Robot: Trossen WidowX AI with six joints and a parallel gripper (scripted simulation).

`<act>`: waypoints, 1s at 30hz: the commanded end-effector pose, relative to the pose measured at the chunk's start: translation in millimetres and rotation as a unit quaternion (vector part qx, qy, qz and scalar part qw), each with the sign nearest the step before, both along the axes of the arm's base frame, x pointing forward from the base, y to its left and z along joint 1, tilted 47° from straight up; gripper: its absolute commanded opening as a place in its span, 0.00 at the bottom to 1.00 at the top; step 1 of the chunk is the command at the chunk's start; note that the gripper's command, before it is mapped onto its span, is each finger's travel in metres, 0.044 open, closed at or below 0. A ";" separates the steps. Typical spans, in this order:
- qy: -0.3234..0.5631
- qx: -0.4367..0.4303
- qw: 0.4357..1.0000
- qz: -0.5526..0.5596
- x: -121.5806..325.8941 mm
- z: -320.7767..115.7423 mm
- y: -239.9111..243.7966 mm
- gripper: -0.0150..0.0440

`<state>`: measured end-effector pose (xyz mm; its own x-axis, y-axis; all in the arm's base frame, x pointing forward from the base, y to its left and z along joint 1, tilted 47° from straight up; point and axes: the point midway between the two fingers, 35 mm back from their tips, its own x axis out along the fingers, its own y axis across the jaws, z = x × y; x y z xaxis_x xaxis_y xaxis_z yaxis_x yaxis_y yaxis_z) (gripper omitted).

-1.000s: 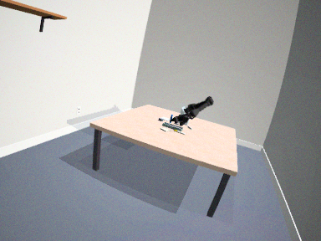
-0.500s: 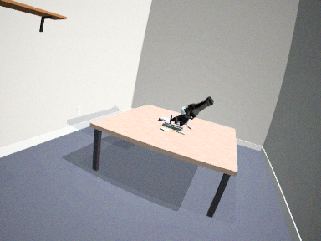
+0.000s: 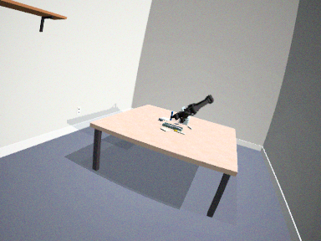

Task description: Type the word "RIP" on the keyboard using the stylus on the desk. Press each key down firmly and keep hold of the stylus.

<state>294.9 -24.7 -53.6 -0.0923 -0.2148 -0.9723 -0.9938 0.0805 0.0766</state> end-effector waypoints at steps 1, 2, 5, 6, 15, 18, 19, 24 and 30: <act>0.000 0.000 1.000 0.000 0.0 0.0 0.0 0.40; 0.000 0.000 1.000 0.000 0.0 0.0 0.0 0.39; 0.000 0.000 1.000 0.000 0.5 0.6 0.6 0.32; 0.000 0.000 1.000 0.000 1.3 1.9 1.6 0.27; -0.003 0.000 1.000 0.001 19.8 34.6 29.6 0.25; -0.003 0.000 1.000 0.001 24.9 48.3 41.0 0.25; -0.004 0.000 1.000 0.001 26.3 53.0 44.9 0.25; -0.005 -0.001 1.000 0.002 31.2 75.4 63.0 0.25; -0.005 -0.001 1.000 0.002 31.8 79.6 66.3 0.25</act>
<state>325.9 40.1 19.2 -0.0861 -0.2202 -0.9716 -0.9951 0.0659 0.0732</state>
